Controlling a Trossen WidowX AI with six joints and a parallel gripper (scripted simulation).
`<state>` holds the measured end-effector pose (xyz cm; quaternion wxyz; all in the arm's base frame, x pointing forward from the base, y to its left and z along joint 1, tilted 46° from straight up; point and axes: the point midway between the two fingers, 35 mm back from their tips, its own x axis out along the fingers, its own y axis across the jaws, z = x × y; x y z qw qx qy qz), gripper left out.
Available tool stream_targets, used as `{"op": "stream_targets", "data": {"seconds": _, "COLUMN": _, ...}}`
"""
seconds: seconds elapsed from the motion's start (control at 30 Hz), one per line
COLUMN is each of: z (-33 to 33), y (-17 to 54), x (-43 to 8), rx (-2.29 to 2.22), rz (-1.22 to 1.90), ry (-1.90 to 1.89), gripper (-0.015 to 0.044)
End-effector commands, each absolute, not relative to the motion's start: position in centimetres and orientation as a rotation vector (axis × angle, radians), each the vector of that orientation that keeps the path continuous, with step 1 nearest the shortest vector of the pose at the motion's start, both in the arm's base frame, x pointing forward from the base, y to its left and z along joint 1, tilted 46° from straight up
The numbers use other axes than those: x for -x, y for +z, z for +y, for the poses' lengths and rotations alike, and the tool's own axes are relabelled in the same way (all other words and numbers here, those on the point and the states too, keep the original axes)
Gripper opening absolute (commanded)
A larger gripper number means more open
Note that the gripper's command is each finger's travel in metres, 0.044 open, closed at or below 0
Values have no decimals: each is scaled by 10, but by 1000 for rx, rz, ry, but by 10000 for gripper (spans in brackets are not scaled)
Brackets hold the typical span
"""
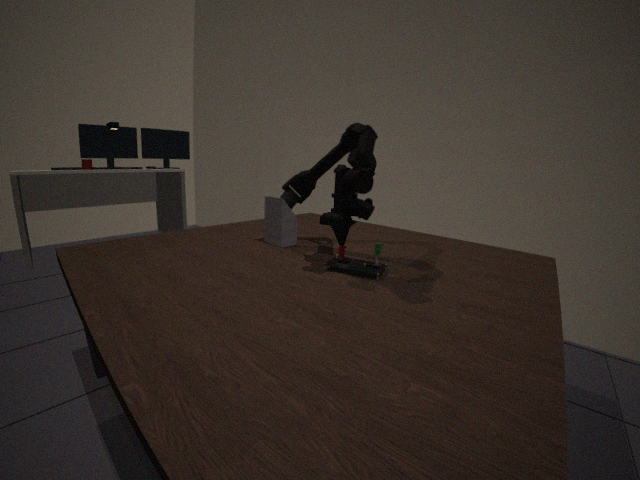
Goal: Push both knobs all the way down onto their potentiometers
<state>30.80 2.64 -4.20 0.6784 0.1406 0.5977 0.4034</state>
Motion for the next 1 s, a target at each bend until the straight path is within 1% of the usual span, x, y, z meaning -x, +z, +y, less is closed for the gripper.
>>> {"op": "stream_targets", "data": {"seconds": 0.0, "z": 21, "y": -38, "x": -310, "rx": -308, "rz": 1339, "ry": 904, "gripper": 0}}
{"op": "stream_targets", "data": {"seconds": 0.13, "z": 17, "y": -33, "x": -310, "rx": -308, "rz": 1339, "ry": 904, "gripper": 0}}
{"op": "stream_targets", "data": {"seconds": 0.4, "z": 21, "y": -37, "x": -308, "rx": -318, "rz": 1342, "ry": 907, "gripper": 210}}
{"op": "stream_targets", "data": {"seconds": 0.47, "z": 20, "y": -34, "x": -314, "rx": -317, "rz": 1341, "ry": 907, "gripper": 157}}
{"op": "stream_targets", "data": {"seconds": 0.67, "z": 12, "y": -5, "x": -364, "rx": -311, "rz": 1338, "ry": 906, "gripper": 0}}
{"op": "stream_targets", "data": {"seconds": 0.87, "z": 9, "y": 29, "x": -405, "rx": -306, "rz": 1335, "ry": 904, "gripper": 0}}
{"op": "stream_targets", "data": {"seconds": 0.97, "z": 9, "y": 33, "x": -409, "rx": -305, "rz": 1335, "ry": 904, "gripper": 0}}
